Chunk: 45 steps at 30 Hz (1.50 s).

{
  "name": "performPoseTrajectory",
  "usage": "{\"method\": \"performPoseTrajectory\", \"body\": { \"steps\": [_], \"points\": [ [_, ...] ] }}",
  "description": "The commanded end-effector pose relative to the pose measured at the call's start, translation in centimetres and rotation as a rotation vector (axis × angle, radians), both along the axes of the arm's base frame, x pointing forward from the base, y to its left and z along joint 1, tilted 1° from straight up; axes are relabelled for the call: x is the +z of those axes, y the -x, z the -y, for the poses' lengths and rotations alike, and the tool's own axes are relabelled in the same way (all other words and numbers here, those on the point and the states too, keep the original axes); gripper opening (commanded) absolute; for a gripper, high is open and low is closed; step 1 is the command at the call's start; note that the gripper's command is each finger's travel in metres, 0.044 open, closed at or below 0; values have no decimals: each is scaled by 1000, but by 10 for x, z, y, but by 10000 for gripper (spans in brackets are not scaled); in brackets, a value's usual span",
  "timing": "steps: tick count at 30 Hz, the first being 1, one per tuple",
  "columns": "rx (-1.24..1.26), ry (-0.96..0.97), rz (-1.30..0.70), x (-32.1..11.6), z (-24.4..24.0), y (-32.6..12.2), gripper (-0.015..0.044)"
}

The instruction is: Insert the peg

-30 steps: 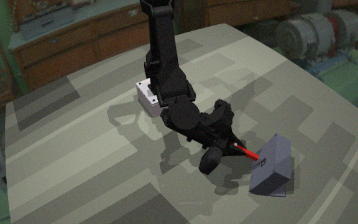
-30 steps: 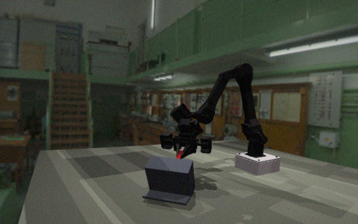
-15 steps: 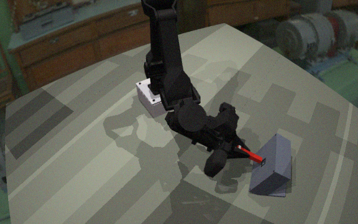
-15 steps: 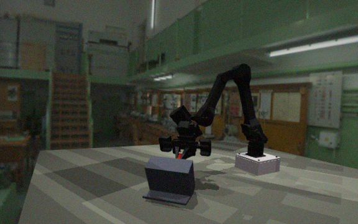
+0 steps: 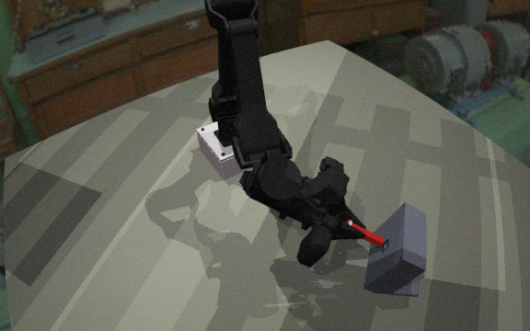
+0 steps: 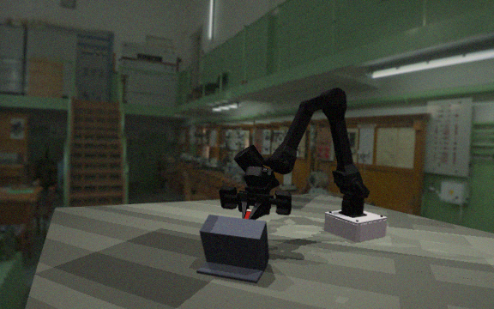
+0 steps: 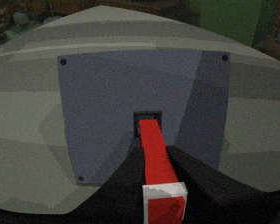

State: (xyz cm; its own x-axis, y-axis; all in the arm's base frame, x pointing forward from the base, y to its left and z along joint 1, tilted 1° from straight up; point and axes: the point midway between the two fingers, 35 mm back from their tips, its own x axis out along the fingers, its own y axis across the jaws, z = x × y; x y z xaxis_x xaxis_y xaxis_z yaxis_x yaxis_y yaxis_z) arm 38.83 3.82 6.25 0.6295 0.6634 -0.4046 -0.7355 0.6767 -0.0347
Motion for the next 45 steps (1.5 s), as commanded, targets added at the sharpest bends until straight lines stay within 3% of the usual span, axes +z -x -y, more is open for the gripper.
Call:
{"method": "performPoseTrajectory", "body": {
  "steps": [1,45],
  "points": [
    [1,0,0,-1,-1,-1,0],
    [1,-1,1,-13,-16,-17,0]
  ]
}}
